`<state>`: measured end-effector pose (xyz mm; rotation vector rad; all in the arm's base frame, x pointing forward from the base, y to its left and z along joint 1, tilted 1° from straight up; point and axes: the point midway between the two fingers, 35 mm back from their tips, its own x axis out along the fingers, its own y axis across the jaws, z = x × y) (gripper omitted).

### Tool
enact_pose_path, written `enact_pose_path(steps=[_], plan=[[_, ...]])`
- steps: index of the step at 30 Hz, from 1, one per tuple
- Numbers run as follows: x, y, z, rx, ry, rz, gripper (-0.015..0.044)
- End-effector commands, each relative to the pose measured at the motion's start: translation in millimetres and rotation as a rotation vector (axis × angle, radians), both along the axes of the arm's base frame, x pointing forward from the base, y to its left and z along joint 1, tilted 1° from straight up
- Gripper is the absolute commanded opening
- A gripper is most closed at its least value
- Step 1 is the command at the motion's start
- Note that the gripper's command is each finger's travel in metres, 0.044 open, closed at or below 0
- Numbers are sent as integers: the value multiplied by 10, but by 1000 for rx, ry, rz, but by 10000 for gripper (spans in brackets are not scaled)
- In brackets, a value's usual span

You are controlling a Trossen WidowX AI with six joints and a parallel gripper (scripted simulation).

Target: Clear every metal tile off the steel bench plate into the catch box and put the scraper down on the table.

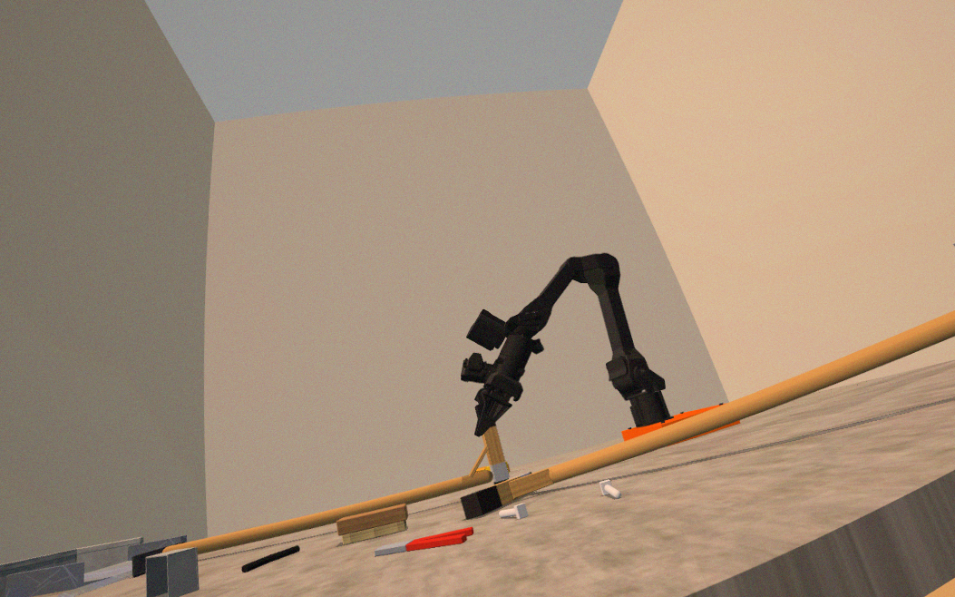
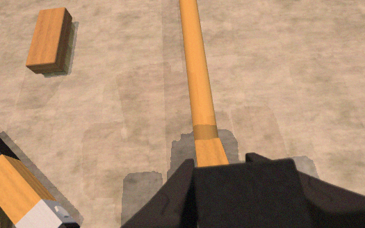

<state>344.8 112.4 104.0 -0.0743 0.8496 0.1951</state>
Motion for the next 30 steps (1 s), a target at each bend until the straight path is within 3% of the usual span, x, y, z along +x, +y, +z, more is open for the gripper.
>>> enact_pose_path(steps=[1, 30], plan=[[-67, -28, -12, 0, -7, -5, 0], [-173, -317, -81, -1, -10, -13, 0]])
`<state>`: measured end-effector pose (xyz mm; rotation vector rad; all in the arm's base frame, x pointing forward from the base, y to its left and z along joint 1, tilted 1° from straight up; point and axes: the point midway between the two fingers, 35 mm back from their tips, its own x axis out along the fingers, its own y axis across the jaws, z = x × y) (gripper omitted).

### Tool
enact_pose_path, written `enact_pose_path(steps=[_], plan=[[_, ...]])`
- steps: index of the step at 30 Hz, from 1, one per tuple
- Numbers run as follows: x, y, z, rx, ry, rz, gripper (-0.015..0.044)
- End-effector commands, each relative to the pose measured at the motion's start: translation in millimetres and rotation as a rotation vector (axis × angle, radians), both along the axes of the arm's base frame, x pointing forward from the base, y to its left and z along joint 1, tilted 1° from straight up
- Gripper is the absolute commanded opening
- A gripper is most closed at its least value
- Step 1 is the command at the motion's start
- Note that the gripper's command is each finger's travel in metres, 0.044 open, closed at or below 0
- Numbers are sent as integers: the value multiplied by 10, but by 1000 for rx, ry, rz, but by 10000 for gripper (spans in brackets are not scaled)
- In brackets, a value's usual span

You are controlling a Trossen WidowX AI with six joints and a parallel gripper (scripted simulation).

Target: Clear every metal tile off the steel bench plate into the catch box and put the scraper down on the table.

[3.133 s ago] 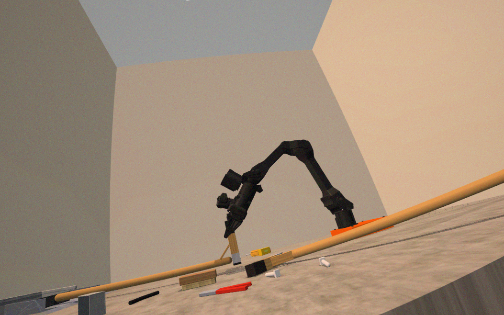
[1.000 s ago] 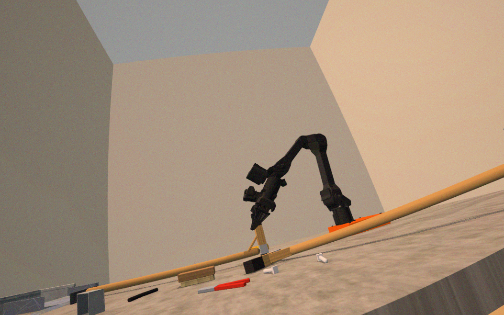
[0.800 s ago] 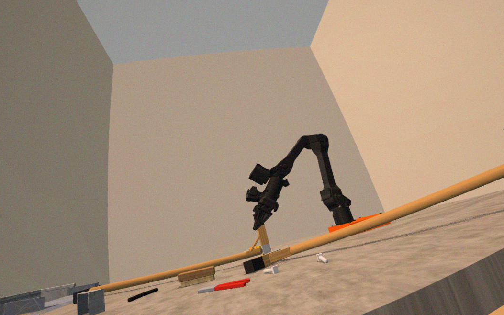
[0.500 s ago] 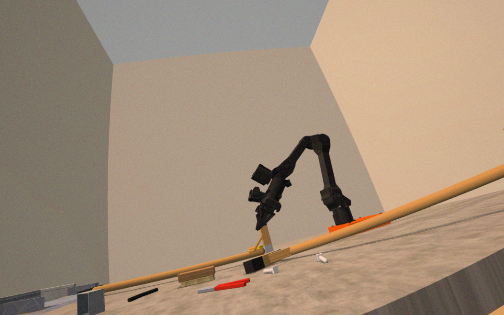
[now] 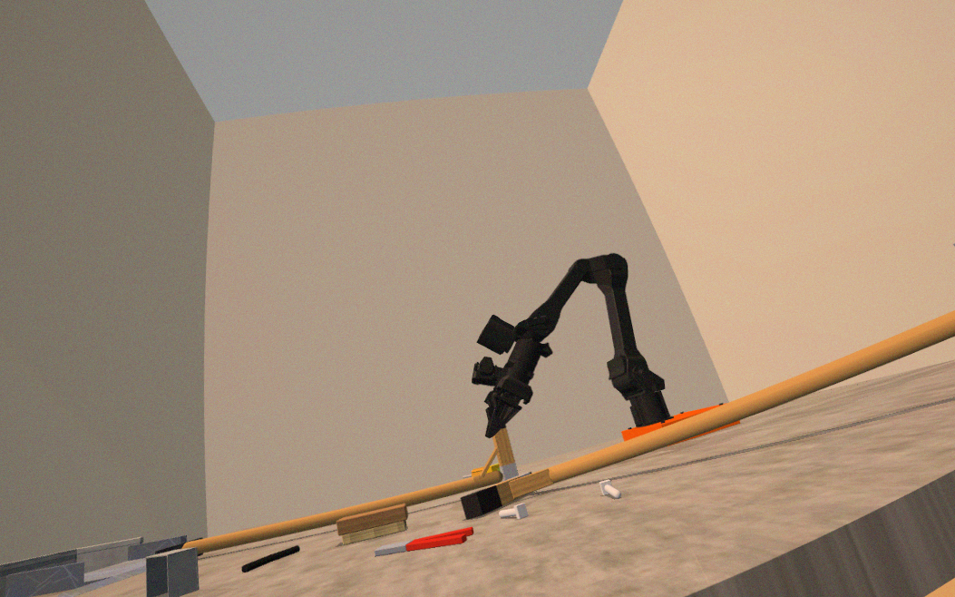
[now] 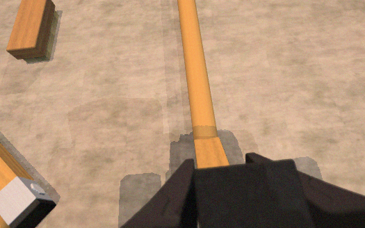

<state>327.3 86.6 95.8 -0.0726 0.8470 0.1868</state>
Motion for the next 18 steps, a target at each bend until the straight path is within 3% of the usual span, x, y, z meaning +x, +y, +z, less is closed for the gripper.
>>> enact_pose_path(steps=[1, 18], plan=[[3, -72, -1, 1, -7, -6, 0], [4, -246, -17, 0, -9, -14, 0]])
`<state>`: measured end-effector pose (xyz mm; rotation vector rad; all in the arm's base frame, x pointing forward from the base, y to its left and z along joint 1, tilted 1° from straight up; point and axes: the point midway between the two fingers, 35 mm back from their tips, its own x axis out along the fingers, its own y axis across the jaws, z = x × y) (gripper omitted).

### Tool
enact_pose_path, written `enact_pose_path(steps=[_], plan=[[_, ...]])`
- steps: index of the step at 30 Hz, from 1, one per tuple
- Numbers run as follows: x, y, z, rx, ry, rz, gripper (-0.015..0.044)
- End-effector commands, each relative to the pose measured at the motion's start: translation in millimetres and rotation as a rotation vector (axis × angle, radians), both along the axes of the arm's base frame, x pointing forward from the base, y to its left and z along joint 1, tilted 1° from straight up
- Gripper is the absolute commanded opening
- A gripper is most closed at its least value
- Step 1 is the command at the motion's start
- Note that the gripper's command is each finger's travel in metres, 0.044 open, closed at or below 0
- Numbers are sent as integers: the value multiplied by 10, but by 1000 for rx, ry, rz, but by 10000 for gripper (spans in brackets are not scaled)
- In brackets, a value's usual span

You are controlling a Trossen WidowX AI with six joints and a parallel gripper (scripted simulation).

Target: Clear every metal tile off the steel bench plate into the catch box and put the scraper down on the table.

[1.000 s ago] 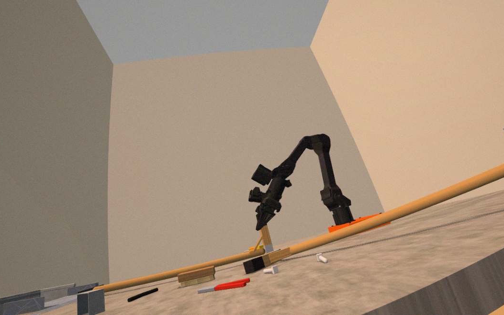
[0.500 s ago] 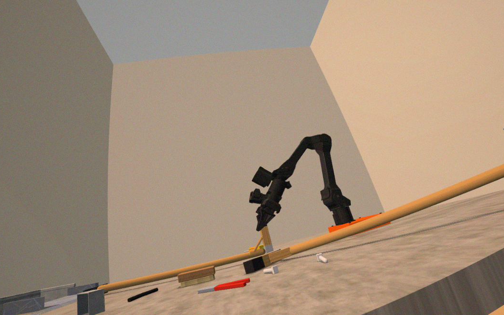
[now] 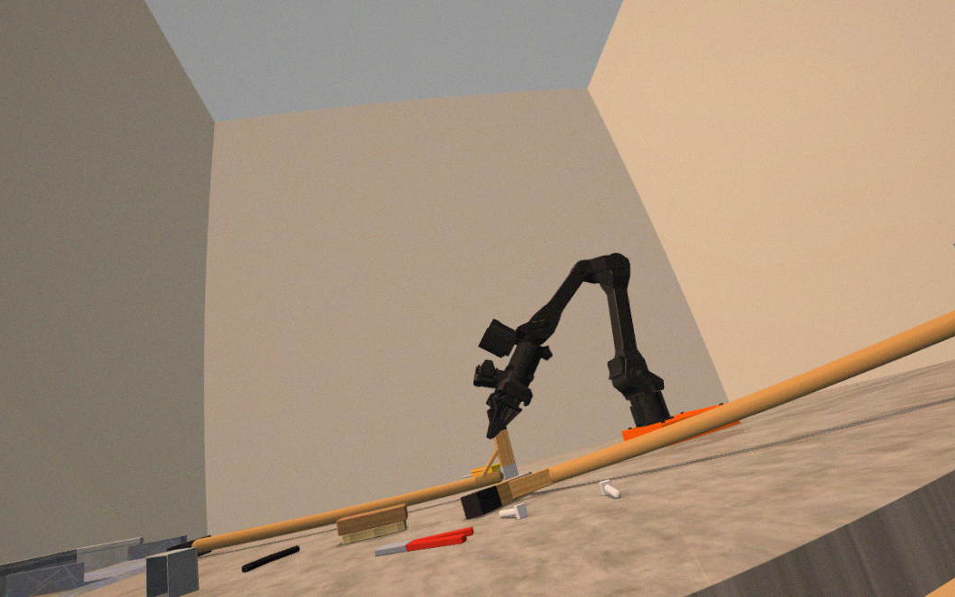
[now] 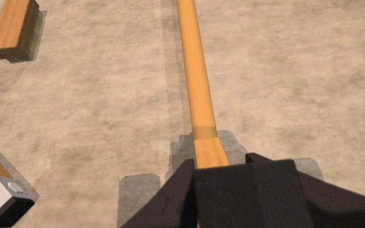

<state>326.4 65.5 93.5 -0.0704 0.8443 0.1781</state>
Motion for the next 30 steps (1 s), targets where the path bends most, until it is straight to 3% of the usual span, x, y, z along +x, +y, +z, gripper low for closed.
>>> enact_pose_path(steps=[1, 30], plan=[[17, -35, 8, 1, -6, -5, 0], [455, -18, 43, 2, -15, -13, 0]])
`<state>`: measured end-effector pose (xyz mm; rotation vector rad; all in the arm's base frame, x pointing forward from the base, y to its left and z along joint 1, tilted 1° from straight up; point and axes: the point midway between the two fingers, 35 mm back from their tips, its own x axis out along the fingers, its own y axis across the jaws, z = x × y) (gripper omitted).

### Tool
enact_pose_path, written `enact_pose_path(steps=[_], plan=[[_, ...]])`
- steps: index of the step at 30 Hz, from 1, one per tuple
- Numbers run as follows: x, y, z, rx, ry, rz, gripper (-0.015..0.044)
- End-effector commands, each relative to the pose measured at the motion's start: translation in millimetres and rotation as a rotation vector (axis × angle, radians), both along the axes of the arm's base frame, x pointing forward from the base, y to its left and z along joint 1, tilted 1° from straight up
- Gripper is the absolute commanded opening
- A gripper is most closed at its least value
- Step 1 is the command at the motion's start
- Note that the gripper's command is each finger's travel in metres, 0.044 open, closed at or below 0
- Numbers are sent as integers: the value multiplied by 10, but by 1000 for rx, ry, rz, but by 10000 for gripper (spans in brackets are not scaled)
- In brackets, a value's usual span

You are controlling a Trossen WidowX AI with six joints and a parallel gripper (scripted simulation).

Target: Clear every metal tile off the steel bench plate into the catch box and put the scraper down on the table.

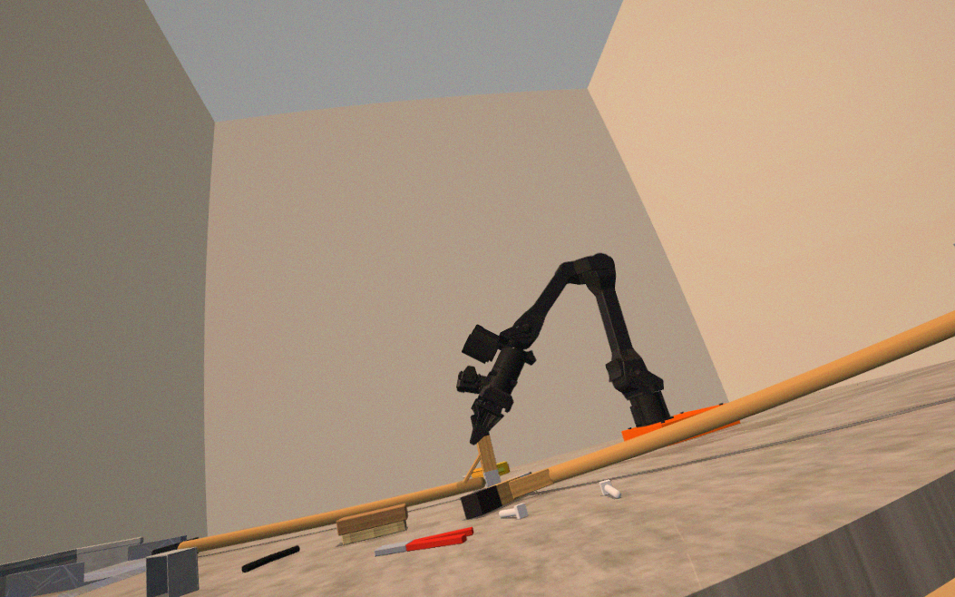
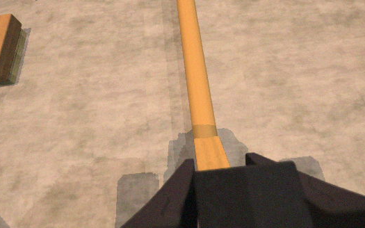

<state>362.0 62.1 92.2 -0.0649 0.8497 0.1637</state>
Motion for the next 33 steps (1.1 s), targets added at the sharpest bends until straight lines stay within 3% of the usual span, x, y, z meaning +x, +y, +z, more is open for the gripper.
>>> enact_pose_path(steps=[1, 33], plan=[[115, 18, 56, 3, -20, 2, 0], [609, 112, 76, 5, -27, -1, 0]])
